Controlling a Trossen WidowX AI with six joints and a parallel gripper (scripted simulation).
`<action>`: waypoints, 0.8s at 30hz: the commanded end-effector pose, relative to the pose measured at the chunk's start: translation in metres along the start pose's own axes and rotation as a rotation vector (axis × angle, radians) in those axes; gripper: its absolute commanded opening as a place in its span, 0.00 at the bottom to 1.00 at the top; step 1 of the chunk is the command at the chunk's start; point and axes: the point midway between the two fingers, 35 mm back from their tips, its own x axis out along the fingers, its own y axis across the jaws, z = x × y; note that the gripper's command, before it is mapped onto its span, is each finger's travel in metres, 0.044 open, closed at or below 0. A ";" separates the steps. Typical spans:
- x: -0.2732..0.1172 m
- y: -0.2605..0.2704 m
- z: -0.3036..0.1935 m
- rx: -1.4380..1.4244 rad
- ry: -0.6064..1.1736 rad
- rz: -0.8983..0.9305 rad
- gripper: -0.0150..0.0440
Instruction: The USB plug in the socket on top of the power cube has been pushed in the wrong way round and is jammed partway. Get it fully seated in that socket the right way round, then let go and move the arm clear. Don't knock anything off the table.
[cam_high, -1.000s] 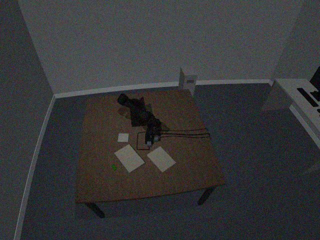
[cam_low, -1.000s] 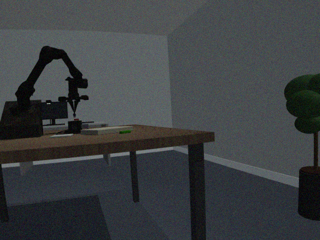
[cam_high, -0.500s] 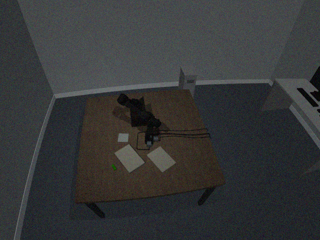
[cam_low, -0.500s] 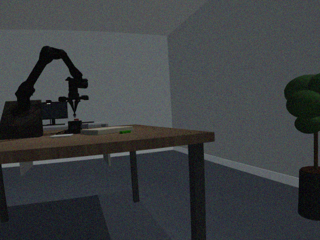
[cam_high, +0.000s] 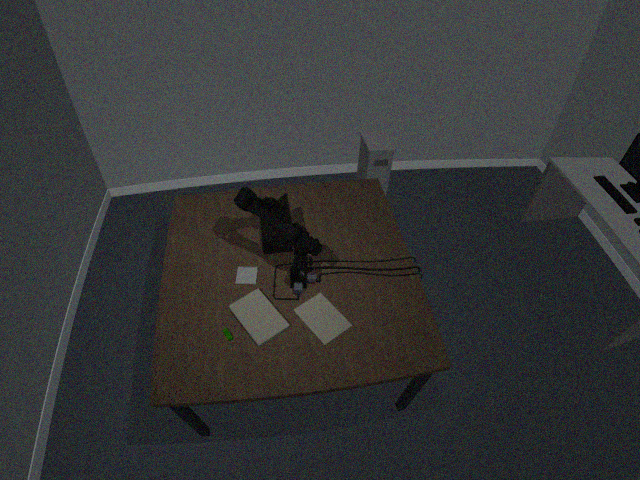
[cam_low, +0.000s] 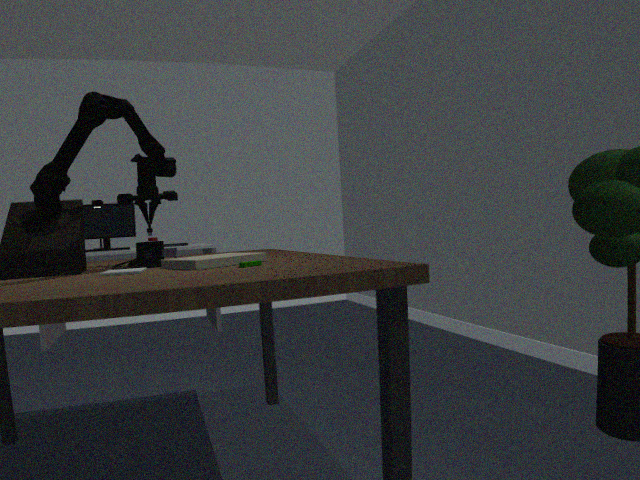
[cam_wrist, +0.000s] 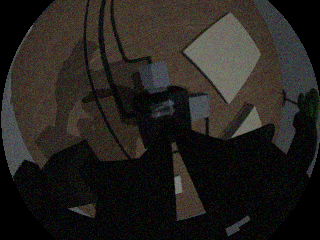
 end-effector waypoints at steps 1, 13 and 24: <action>0.001 0.001 0.001 -0.009 -0.003 0.004 0.25; 0.003 0.001 0.001 -0.016 -0.008 0.004 0.25; 0.004 0.001 0.002 -0.021 -0.012 0.005 0.25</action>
